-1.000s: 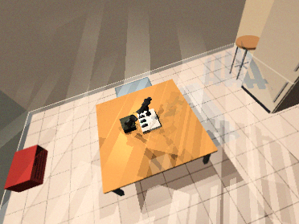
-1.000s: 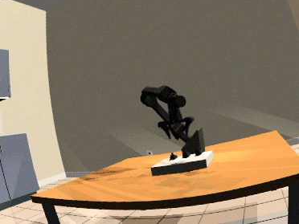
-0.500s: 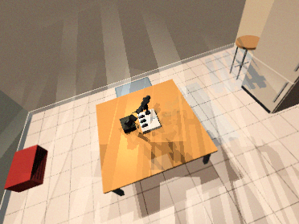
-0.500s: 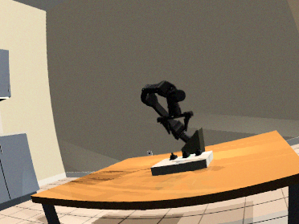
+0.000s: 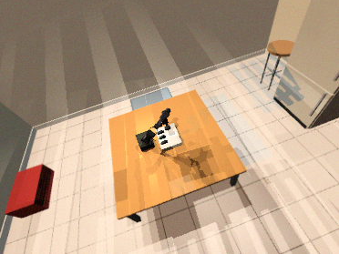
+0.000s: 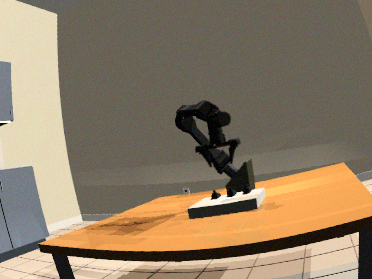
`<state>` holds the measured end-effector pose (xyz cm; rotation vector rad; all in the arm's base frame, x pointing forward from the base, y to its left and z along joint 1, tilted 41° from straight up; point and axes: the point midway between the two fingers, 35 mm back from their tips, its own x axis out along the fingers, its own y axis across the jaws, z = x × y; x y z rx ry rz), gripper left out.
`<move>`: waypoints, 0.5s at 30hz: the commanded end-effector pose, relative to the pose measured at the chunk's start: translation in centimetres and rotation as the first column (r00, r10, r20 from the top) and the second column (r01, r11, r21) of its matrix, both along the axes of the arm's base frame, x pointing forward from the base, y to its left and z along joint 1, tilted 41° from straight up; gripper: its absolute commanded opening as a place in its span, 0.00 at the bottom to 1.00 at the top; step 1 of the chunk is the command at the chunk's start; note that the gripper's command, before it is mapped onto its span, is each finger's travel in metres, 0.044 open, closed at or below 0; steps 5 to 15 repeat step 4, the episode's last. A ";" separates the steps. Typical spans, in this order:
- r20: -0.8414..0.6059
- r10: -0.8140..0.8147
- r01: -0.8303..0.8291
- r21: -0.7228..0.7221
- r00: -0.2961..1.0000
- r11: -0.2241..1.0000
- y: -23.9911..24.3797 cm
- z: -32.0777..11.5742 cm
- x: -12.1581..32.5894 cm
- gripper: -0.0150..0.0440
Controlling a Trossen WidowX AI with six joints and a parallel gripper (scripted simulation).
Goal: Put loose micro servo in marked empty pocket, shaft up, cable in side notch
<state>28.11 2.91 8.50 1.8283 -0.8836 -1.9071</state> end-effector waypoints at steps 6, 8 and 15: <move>0.005 -0.006 0.006 0.005 1.000 1.000 0.1 0.1 0.0 1.00; 0.005 -0.006 0.006 0.005 1.000 1.000 0.1 0.1 0.0 1.00; 0.005 -0.006 0.006 0.005 1.000 1.000 0.1 0.1 0.0 1.00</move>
